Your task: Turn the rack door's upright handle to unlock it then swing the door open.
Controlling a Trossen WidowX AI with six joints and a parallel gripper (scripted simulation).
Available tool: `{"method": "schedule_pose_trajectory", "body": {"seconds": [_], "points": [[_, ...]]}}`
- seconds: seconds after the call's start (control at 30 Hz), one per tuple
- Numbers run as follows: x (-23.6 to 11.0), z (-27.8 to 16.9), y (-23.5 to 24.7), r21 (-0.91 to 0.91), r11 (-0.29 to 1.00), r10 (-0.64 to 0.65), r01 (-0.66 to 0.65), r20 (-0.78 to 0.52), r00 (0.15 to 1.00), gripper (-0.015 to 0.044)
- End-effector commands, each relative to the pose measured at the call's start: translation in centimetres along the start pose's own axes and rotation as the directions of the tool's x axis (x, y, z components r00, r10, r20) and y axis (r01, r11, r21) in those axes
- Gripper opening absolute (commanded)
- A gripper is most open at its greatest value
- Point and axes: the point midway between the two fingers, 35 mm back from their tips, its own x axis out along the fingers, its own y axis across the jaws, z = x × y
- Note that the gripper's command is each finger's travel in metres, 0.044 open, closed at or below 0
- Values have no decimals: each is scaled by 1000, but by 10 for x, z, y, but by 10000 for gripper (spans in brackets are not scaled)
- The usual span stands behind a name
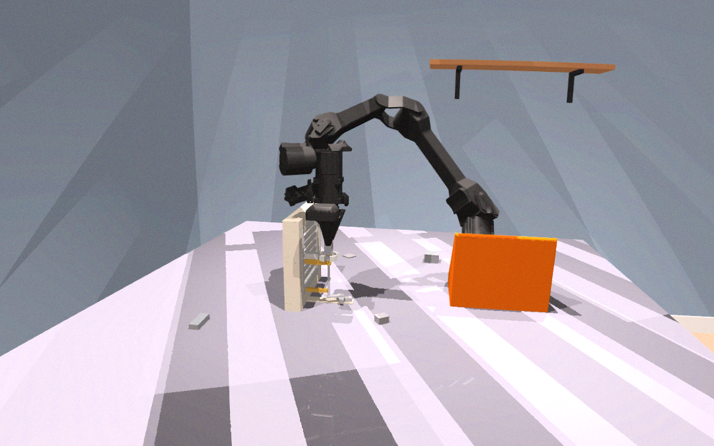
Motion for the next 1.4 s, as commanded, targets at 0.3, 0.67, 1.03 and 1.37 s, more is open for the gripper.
{"method": "schedule_pose_trajectory", "body": {"seconds": [0.3,0.67,1.03,1.37], "points": [[0,1,0,-487,874,2,0,4,1000,18],[0,1,0,-868,497,2,2,4,1000,18],[0,1,0,-1000,-22,2,4,4,1000,18],[0,1,0,-942,-335,2,4,4,1000,18]]}}
